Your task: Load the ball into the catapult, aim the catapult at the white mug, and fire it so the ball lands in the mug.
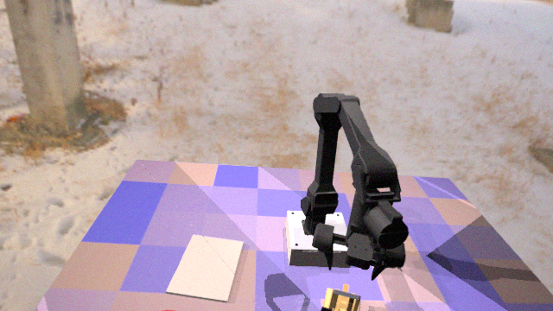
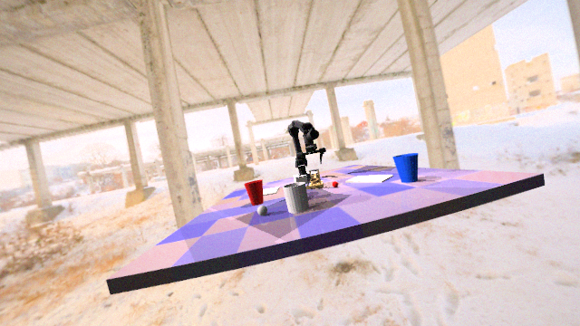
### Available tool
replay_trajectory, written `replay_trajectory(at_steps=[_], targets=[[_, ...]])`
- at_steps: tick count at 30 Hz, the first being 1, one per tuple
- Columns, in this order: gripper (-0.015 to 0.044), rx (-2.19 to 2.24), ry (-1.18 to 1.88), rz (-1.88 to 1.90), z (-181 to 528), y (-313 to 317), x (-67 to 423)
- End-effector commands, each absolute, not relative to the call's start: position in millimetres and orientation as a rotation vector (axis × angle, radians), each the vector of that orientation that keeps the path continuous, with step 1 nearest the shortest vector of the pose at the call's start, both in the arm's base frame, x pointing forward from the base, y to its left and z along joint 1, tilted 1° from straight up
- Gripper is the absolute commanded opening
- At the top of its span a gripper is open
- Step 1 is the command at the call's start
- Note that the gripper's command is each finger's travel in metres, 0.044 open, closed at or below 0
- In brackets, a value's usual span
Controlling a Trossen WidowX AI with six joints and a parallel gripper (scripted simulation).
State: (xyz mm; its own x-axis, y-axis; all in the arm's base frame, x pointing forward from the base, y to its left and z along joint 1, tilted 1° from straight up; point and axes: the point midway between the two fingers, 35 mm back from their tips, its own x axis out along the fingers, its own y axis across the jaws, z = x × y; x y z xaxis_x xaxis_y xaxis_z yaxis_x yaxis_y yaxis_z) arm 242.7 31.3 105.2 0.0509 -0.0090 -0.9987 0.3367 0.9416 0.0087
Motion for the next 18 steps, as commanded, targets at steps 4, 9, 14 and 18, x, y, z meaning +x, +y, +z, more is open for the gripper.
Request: replay_trajectory(at_steps=[4,9,14,18], targets=[[0.0440,0.271,1.529,-0.275,62,32,238],[0.0440,0.271,1.529,-0.275,59,32,238],[0.0440,0.271,1.529,-0.275,51,32,239],[0.0440,0.271,1.529,-0.275,44,32,239]])
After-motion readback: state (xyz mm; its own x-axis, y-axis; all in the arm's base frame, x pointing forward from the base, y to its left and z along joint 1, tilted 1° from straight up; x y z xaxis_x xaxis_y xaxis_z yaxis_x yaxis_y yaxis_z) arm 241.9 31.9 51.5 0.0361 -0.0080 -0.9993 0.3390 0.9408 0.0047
